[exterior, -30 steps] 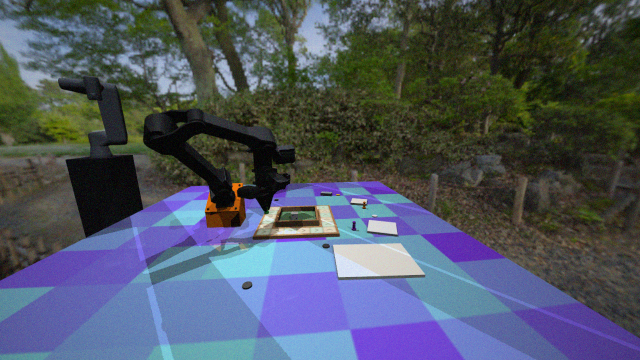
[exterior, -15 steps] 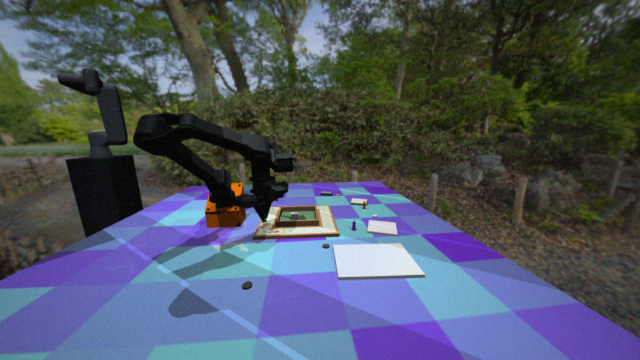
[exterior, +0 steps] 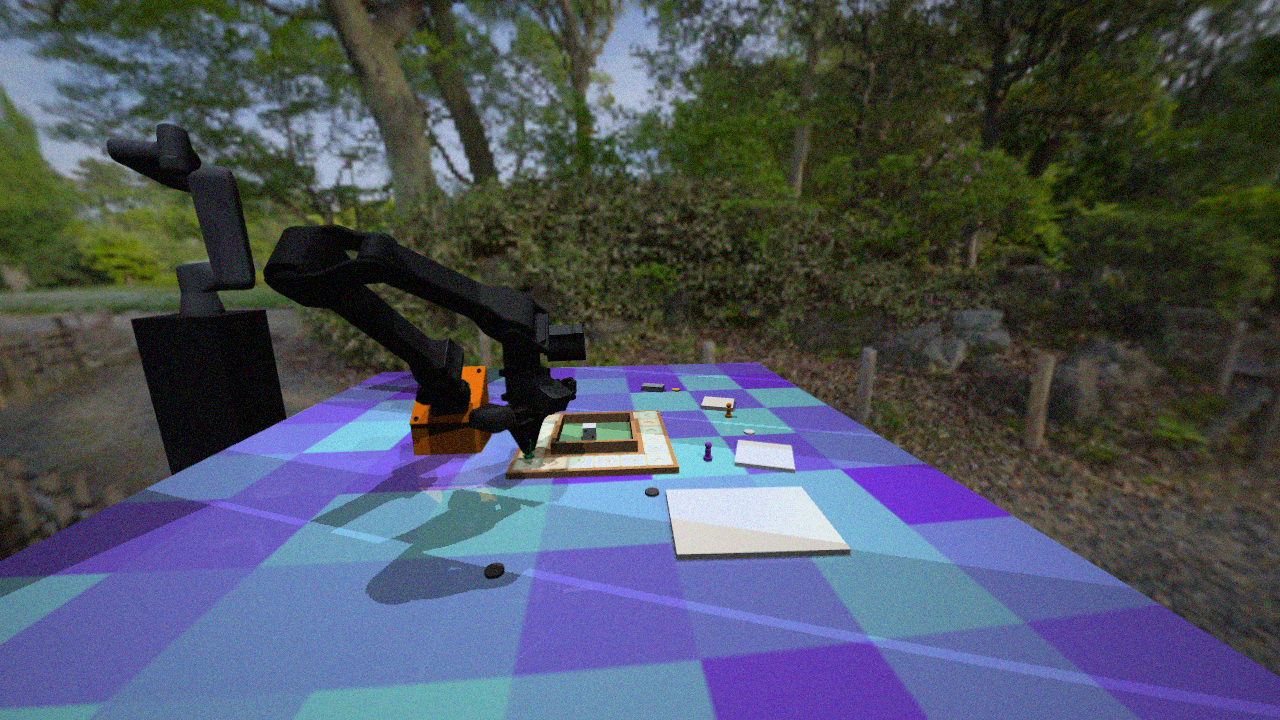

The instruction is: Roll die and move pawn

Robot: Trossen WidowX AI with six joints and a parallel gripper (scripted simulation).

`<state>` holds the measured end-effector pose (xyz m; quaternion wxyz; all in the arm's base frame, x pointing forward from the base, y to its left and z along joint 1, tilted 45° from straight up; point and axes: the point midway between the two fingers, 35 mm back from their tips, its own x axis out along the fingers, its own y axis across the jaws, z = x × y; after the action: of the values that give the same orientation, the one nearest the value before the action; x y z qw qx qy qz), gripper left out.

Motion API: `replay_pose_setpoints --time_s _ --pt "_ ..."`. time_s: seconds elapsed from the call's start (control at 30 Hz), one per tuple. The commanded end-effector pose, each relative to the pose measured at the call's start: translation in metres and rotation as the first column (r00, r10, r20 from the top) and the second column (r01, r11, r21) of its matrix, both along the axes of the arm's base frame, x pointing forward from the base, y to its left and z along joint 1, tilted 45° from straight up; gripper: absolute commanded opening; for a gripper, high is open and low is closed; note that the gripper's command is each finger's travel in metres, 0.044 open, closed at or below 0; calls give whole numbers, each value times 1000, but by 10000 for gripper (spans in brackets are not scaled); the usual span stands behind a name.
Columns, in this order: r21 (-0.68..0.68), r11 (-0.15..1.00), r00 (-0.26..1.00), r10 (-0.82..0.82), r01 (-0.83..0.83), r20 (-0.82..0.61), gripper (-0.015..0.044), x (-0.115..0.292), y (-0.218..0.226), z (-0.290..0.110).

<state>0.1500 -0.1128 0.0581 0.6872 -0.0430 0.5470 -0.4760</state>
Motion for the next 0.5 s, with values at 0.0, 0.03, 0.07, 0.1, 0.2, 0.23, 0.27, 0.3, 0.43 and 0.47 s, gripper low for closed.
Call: replay_pose_setpoints --time_s 0.0,0.03,0.07,0.1,0.2,0.23,0.27,0.3,0.43,0.47 --pt "-4 1000 1000 1 -1 -10 0 -3 -5 -6" --pt "-4 1000 1000 1 -1 -10 0 -3 -6 -7" --pt "-5 1000 1000 1 -1 -10 0 -4 -7 -8" --pt "-5 1000 1000 1 -1 -10 0 -4 -8 -9" --pt "-1 1000 1000 -1 1 2 26 -1 -6 -6" --pt "-1 1000 1000 -1 1 2 53 -1 -6 -6" --pt "-1 1000 1000 -1 1 2 79 -1 -6 -6" --pt "-1 1000 1000 -1 1 2 105 -1 -6 -6" --pt "-1 1000 1000 -1 1 2 210 -1 -6 -6" --pt "-1 1000 1000 -1 1 2 236 -1 -6 -6"
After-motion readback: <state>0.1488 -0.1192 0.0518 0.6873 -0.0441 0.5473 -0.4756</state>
